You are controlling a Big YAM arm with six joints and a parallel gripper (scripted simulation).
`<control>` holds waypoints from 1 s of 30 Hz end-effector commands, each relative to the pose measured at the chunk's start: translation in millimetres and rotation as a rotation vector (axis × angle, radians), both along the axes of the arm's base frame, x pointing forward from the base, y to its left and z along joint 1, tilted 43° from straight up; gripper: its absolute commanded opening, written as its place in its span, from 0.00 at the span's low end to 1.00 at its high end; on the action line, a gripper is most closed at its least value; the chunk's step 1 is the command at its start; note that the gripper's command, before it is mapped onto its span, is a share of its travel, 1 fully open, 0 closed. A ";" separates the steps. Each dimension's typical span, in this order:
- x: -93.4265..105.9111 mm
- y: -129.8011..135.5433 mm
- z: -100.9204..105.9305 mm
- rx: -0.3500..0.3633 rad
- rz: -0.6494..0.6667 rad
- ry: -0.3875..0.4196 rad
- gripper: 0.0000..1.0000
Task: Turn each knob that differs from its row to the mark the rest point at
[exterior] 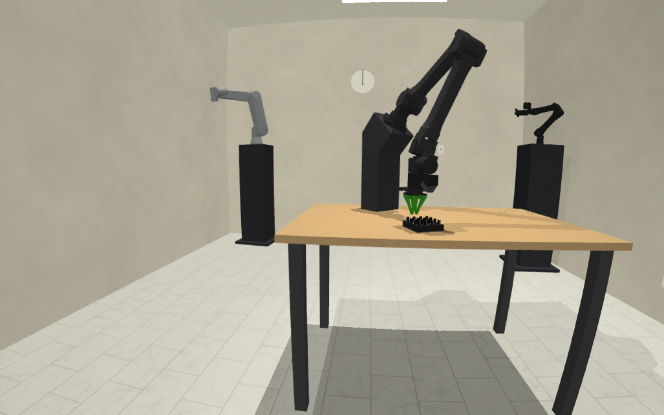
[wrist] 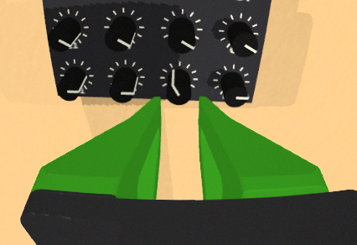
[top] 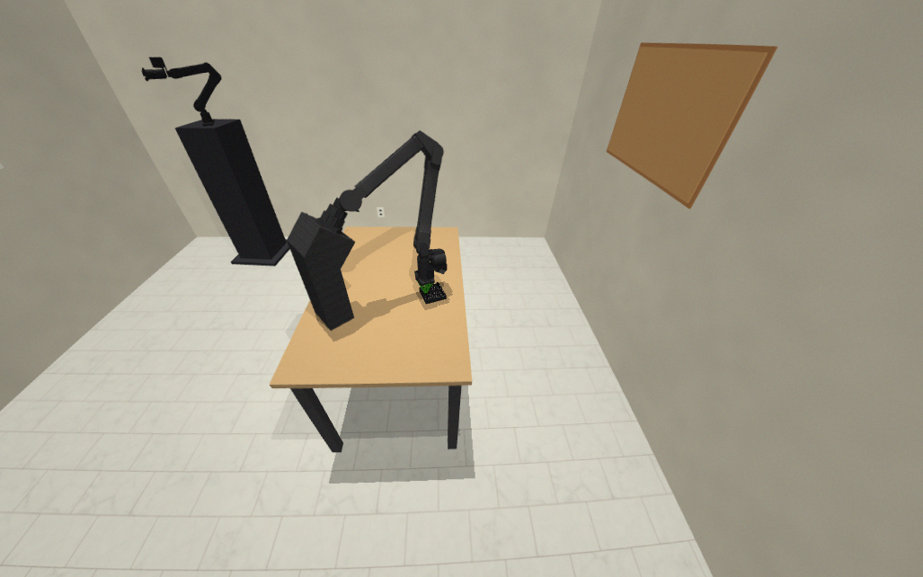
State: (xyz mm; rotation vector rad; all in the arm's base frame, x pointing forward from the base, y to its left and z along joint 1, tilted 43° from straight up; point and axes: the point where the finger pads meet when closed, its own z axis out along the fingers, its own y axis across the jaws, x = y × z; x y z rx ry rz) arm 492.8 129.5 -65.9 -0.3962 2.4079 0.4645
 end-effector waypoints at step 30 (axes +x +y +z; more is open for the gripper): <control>-2.9 5.3 -4.8 0.004 0.001 0.001 0.18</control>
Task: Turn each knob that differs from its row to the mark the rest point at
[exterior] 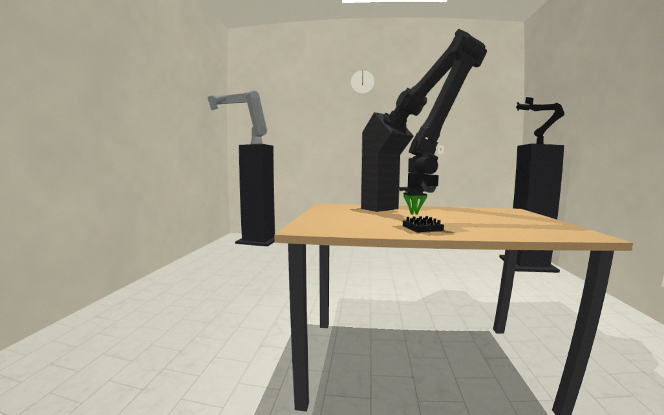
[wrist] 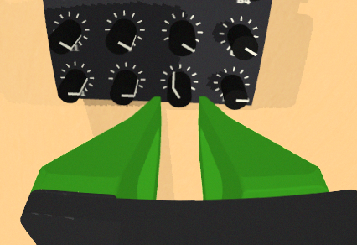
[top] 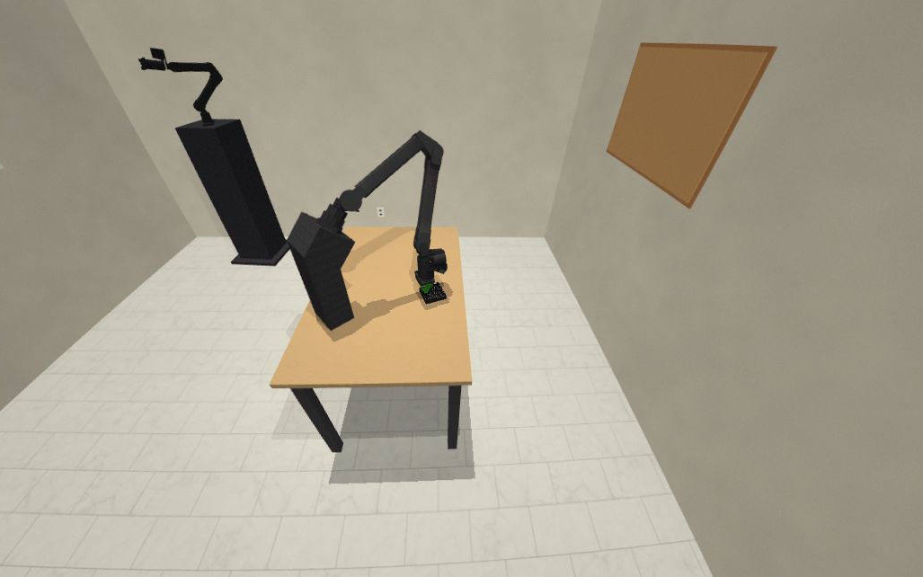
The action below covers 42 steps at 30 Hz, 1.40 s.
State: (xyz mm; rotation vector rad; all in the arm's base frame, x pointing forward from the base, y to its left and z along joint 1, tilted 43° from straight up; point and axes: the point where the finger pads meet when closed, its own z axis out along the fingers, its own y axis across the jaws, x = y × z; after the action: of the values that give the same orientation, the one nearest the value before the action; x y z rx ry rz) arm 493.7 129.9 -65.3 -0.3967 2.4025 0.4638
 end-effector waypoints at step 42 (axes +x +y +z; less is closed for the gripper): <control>-12.7 3.8 -10.5 0.002 0.002 0.019 0.18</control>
State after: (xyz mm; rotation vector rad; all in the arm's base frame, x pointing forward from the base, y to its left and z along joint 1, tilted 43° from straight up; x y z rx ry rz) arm 494.6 130.0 -64.8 -0.3971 2.3978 0.4631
